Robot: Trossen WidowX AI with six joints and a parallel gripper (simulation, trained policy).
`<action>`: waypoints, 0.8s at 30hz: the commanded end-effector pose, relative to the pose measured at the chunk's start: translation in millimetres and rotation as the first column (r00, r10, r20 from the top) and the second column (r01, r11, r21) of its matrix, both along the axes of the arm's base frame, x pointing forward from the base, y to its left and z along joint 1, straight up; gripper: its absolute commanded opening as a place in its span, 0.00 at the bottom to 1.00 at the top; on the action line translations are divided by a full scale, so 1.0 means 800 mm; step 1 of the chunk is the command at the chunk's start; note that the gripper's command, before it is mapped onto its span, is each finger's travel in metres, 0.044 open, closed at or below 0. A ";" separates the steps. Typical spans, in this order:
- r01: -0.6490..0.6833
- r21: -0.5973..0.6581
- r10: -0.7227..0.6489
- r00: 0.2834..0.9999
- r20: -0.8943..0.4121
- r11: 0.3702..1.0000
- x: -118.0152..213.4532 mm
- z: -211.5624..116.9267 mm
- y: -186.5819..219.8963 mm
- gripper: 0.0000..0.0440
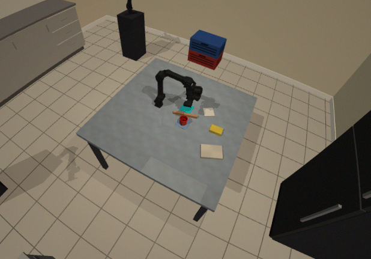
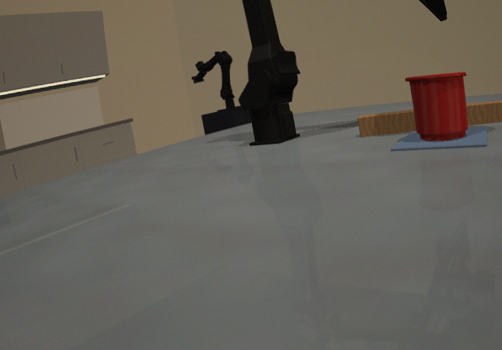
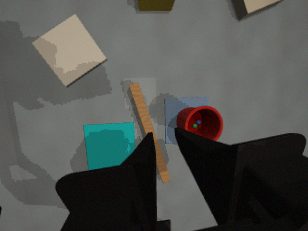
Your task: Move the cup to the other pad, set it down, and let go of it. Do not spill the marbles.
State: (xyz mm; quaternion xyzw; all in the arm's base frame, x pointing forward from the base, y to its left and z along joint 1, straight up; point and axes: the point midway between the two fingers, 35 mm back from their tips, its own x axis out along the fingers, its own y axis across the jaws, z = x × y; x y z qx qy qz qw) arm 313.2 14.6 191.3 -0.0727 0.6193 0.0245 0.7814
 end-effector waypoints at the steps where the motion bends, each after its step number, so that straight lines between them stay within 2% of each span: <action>1: -0.019 -0.019 0.018 0.998 -0.057 1.000 0.000 -0.011 -0.010 0.25; 11: -0.068 -0.048 0.059 0.983 -0.173 0.997 -0.006 -0.041 -0.036 0.27; 24: -0.133 -0.054 0.115 0.959 -0.261 0.990 -0.013 -0.087 -0.065 0.33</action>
